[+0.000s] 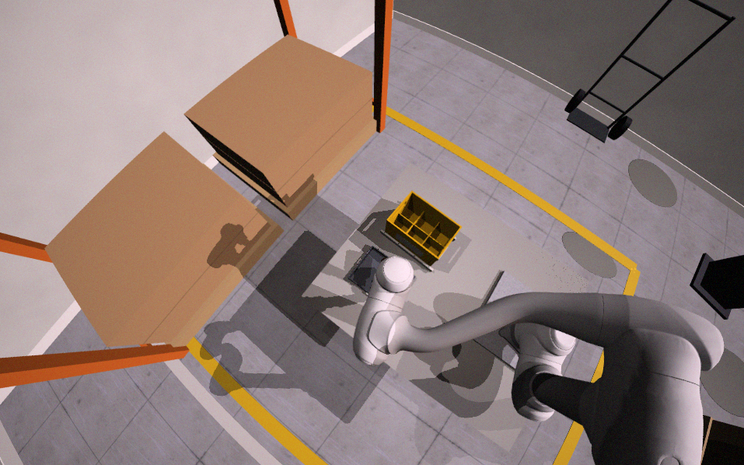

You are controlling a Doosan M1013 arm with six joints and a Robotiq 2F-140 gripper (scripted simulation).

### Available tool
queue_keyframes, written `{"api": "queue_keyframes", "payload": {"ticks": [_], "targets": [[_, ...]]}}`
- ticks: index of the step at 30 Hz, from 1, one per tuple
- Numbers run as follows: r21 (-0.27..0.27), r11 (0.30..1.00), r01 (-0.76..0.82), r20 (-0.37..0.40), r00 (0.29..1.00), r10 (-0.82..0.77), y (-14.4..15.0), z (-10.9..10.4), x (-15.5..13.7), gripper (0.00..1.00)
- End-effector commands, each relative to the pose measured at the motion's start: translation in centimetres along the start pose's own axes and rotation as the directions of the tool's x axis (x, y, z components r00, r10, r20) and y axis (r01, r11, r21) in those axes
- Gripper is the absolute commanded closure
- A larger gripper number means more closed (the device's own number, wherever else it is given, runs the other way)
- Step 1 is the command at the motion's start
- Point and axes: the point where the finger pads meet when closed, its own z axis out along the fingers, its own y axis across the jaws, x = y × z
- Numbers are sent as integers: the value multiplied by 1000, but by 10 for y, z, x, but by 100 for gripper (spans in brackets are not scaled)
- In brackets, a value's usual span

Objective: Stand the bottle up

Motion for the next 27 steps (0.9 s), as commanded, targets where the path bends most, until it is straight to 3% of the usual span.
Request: {"api": "queue_keyframes", "payload": {"ticks": [1, 27], "targets": [[0, 1000, 0, 0, 1000, 0, 0, -2, 0, 90], [0, 1000, 0, 0, 1000, 0, 0, -47, 0, 90]]}}
